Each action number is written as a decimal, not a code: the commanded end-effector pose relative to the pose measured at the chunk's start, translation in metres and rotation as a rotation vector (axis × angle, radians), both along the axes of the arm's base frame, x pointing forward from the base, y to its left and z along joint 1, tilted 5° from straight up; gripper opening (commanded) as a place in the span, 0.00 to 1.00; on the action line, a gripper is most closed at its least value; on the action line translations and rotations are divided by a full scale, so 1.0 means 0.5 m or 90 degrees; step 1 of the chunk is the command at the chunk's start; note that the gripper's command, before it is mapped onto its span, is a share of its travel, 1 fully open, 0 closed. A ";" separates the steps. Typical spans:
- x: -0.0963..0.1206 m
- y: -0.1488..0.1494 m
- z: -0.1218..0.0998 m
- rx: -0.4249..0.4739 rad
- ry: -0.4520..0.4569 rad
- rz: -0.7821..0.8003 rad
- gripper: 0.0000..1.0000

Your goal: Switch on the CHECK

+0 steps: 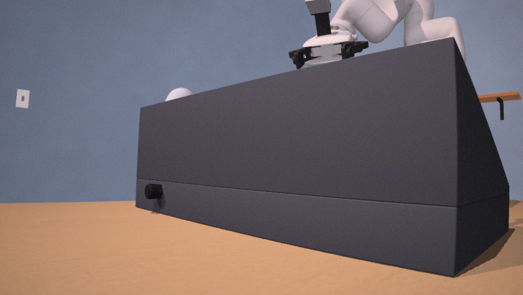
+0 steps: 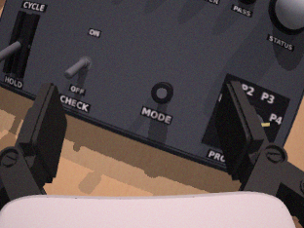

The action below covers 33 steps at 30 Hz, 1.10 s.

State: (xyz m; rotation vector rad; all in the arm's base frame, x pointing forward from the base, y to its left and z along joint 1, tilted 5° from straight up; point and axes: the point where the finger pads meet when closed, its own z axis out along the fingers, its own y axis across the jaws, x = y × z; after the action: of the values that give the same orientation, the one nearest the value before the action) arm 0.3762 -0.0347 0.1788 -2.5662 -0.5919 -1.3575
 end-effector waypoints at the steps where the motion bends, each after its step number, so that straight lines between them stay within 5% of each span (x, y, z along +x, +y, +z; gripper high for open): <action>1: 0.007 -0.023 -0.009 0.013 -0.001 -0.017 1.00; 11: 0.007 -0.023 -0.009 0.013 -0.001 -0.017 1.00; 13: 0.000 -0.090 -0.045 0.043 0.012 -0.072 1.00; 33: -0.011 -0.136 -0.077 0.063 0.024 -0.112 1.00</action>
State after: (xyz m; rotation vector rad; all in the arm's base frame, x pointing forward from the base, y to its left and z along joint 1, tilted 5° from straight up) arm 0.3691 -0.1021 0.1397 -2.6106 -0.2909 -1.3448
